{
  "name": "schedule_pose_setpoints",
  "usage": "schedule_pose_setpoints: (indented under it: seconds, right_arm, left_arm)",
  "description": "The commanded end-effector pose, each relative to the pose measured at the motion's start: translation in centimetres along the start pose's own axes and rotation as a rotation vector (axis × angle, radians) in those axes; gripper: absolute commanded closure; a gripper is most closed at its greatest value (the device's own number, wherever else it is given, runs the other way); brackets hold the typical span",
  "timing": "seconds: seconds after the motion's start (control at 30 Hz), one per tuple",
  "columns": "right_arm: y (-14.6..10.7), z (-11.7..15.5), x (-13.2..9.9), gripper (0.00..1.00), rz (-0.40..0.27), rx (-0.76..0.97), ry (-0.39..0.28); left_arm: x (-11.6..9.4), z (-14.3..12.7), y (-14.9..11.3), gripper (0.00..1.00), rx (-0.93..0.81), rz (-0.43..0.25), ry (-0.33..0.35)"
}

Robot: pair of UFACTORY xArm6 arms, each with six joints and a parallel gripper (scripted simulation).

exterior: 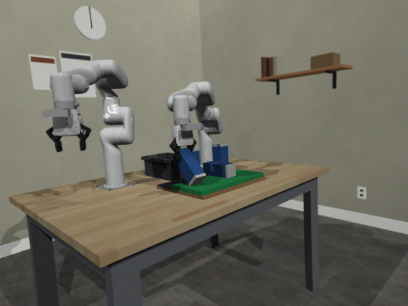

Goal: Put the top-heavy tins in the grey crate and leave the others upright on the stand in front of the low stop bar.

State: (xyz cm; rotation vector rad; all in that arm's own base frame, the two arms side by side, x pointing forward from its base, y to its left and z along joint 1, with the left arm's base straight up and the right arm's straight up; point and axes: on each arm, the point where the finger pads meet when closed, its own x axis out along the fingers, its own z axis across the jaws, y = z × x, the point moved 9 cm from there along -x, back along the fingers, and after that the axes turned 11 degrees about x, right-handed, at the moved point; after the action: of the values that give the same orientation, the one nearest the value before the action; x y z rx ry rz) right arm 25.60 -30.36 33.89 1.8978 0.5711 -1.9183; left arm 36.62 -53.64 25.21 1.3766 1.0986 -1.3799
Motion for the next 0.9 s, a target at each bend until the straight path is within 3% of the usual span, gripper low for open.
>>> schedule_pose_setpoints:
  seconds: [0.0,0.87]
  right_arm:
    - [0.05,-0.01,-0.15,0.00,0.004,0.000,0.001]
    - [0.05,-0.01,-0.15,0.00,0.004,0.000,0.001]
  left_arm:
    - [-0.44,0.05,0.06,0.26,0.000,0.005,-0.005]
    - [-1.11,0.05,0.05,0.26,-0.001,0.005,-0.005]
